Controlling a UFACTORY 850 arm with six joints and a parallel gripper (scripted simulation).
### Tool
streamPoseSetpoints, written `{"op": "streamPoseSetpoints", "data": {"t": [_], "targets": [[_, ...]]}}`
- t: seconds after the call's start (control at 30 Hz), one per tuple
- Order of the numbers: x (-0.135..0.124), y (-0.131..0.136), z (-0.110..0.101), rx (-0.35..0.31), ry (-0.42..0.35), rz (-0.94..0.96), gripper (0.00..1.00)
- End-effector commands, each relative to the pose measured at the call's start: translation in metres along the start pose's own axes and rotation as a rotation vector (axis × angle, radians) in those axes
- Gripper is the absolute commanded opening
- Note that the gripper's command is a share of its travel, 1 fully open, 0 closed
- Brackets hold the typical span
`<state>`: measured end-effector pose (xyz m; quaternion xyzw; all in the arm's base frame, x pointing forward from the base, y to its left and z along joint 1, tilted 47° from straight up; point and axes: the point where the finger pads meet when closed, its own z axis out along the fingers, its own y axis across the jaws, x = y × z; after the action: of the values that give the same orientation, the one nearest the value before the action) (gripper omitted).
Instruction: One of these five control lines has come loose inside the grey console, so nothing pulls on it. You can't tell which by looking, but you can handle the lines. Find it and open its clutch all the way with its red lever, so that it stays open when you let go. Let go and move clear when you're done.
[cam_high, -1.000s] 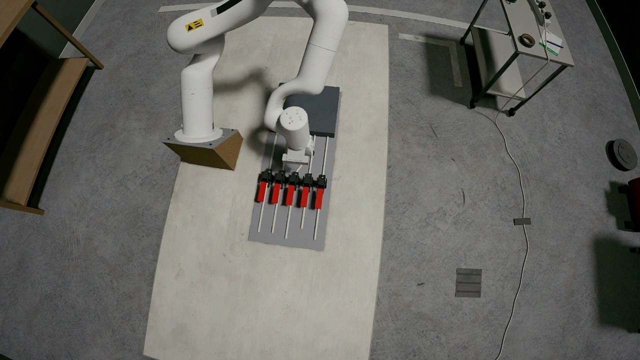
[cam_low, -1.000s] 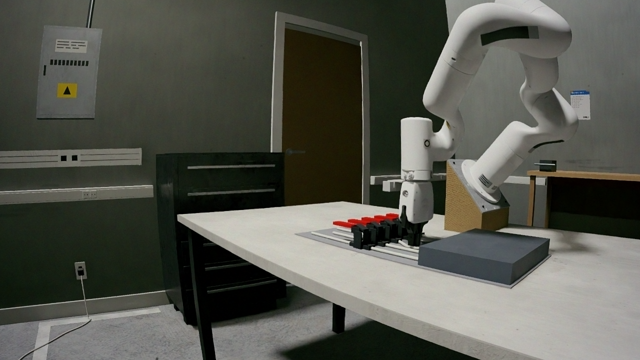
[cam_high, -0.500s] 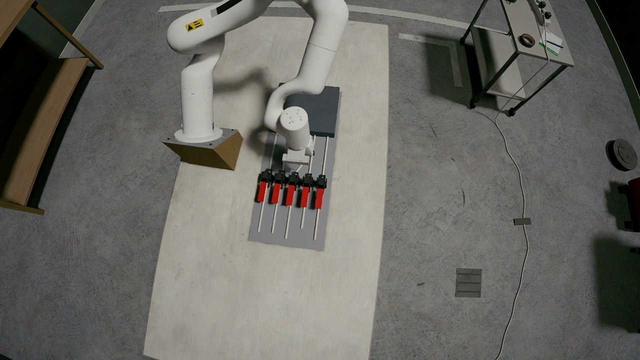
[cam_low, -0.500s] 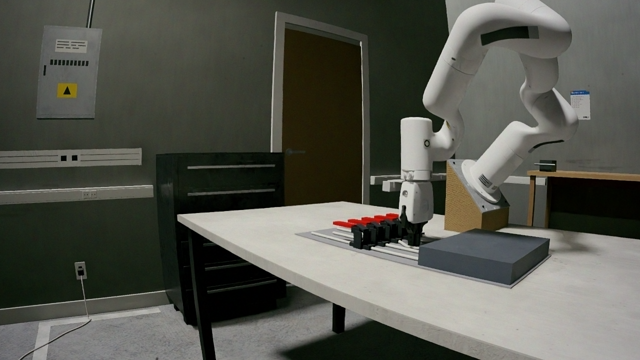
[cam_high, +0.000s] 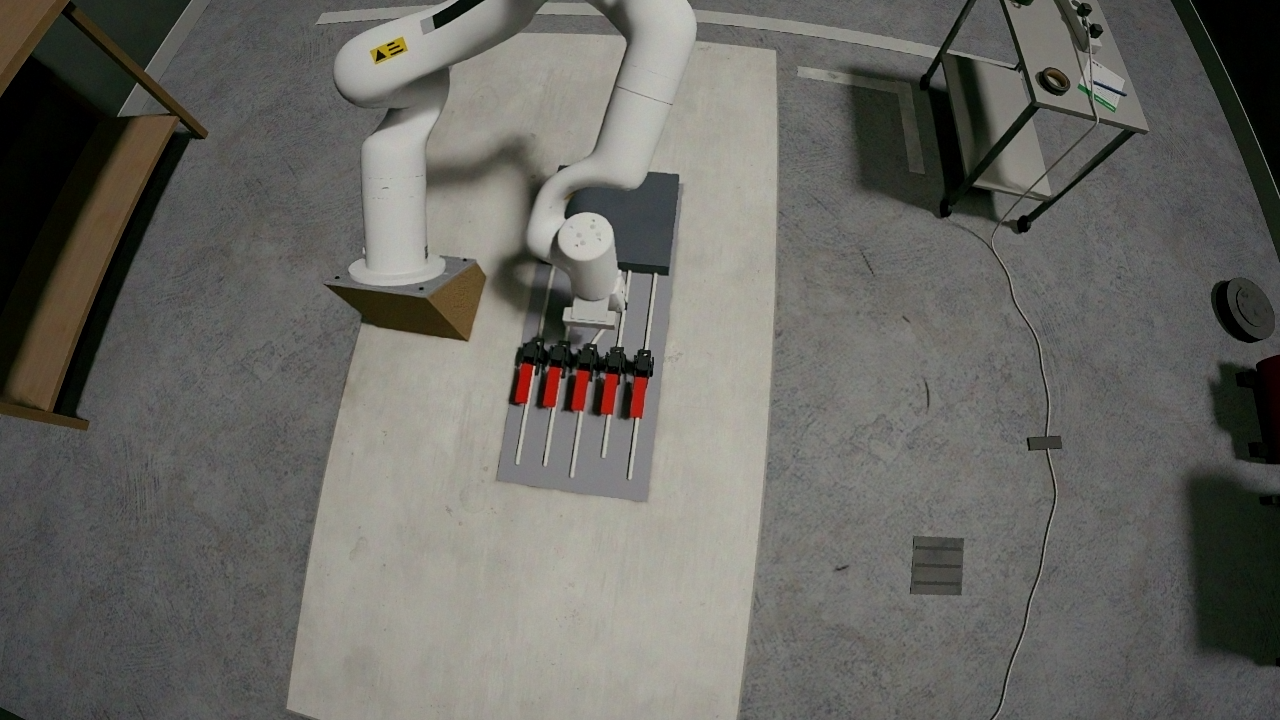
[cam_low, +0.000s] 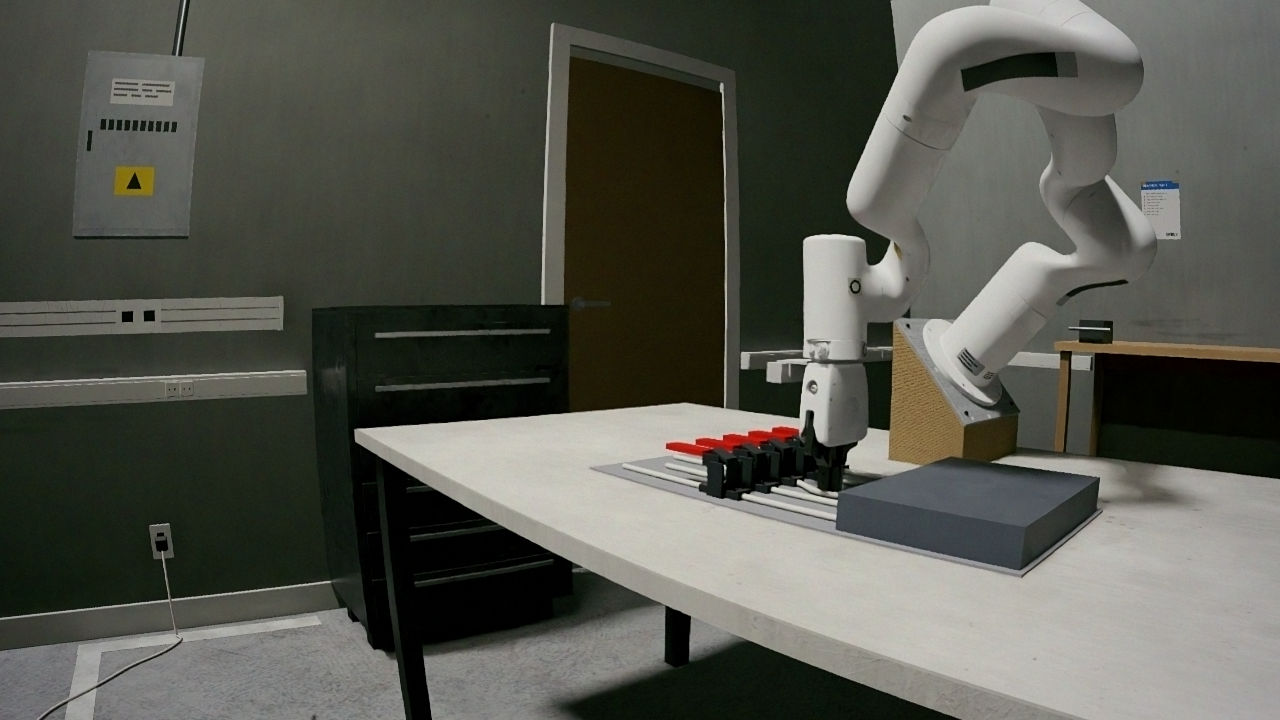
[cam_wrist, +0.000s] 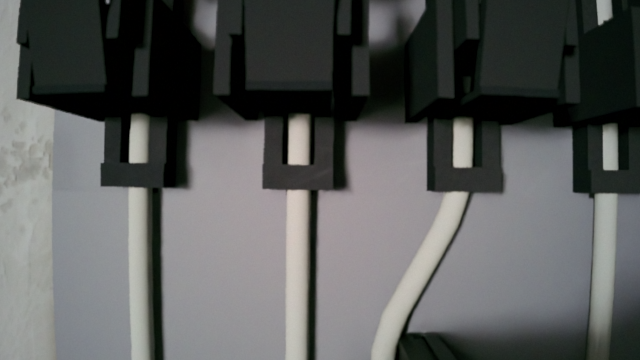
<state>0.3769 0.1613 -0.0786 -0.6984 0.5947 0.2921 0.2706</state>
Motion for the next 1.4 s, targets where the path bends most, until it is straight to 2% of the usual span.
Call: {"op": "streamPoseSetpoints", "data": {"t": [0.0,0.77,1.37], "targets": [[0.000,0.003,0.000,0.000,0.001,0.000,0.00],[0.000,0.029,0.000,0.000,0.001,0.000,0.00],[0.000,0.032,-0.004,0.000,0.001,0.000,0.00]]}}
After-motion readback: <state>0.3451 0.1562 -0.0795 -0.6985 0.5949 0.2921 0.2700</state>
